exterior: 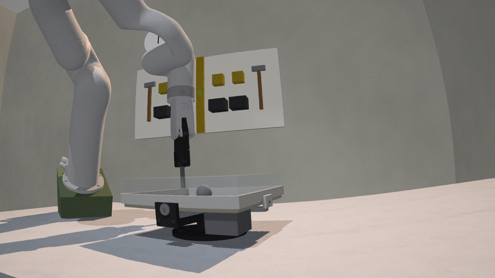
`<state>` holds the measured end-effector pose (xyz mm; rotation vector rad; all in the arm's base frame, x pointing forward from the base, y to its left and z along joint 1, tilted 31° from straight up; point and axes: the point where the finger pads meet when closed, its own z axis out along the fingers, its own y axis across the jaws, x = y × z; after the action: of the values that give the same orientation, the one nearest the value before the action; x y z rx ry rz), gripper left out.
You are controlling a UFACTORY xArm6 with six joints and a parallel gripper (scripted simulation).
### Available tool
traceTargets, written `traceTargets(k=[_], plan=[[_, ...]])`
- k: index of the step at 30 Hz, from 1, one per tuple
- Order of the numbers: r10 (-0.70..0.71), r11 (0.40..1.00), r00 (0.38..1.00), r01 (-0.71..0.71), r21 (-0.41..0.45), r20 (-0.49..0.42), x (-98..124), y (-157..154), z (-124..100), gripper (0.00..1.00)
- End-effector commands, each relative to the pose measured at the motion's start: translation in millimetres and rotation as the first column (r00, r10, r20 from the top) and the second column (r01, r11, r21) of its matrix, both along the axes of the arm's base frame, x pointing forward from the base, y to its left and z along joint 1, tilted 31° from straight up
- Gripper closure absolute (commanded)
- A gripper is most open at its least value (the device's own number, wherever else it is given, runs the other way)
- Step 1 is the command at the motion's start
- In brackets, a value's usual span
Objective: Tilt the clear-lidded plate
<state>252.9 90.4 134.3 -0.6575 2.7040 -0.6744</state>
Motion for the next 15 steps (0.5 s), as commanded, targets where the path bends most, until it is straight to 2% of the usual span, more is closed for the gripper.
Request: traceTargets(k=[1, 15], plan=[[0.000, 1.000, 1.000, 0.000, 0.001, 0.001, 0.2, 0.4, 0.7, 1.00], [0.000, 1.000, 1.000, 0.000, 0.001, 0.001, 2.0, 1.2, -1.0, 1.00]])
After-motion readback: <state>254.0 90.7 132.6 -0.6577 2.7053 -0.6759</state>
